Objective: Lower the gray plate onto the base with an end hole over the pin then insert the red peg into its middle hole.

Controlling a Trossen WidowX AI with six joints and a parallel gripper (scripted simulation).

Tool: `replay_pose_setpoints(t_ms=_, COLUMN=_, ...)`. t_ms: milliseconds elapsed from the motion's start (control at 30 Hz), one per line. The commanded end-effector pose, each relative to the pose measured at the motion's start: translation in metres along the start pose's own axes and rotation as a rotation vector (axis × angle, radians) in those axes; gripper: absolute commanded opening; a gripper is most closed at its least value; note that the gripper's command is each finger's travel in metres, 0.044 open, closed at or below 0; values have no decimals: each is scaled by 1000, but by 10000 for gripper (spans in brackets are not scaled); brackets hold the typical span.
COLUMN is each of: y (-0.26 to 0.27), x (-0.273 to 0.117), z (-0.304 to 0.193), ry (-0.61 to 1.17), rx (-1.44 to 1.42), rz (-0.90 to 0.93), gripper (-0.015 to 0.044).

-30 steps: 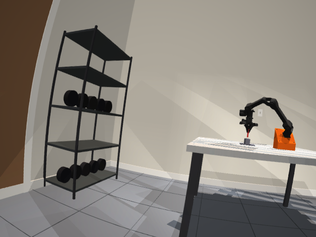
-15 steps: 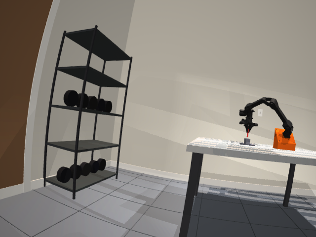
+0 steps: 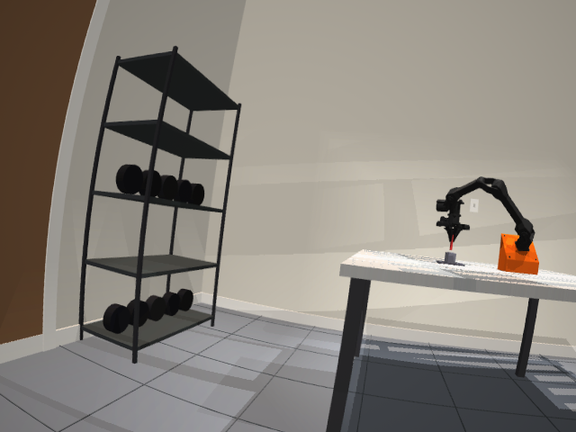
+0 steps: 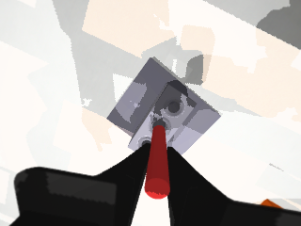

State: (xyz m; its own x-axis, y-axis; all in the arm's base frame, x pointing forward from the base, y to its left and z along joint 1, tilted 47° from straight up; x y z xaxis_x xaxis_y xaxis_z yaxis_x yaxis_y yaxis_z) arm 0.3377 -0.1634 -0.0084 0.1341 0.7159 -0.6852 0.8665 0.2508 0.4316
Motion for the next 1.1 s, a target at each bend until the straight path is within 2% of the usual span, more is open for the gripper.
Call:
replay_pose_setpoints(t_ms=0, y=0, x=0, z=0, ry=0, rx=0, rz=0, gripper=0)
replay_pose_setpoints(t_ms=567, y=-1, x=17, z=-1, ry=1, rx=-4, rz=-3, gripper=0)
replay_pose_setpoints(t_ms=1067, y=0, x=16, z=-1, ry=-3, rx=-12, rz=-5, gripper=0)
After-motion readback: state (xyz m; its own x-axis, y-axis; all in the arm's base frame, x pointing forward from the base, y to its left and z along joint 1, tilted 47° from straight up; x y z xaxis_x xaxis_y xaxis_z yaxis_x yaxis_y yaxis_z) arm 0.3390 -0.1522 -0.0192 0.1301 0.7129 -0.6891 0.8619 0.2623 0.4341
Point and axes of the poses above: the point midway between the two fingers, 35 mm back from their tips, its own x axis out along the fingers, its own y axis across the jaws, z = x × y, the point moved 5 cm from there along -x, back along the fingers, and after that the axes turned 11 degrees about -x, right-handed, at the moved point
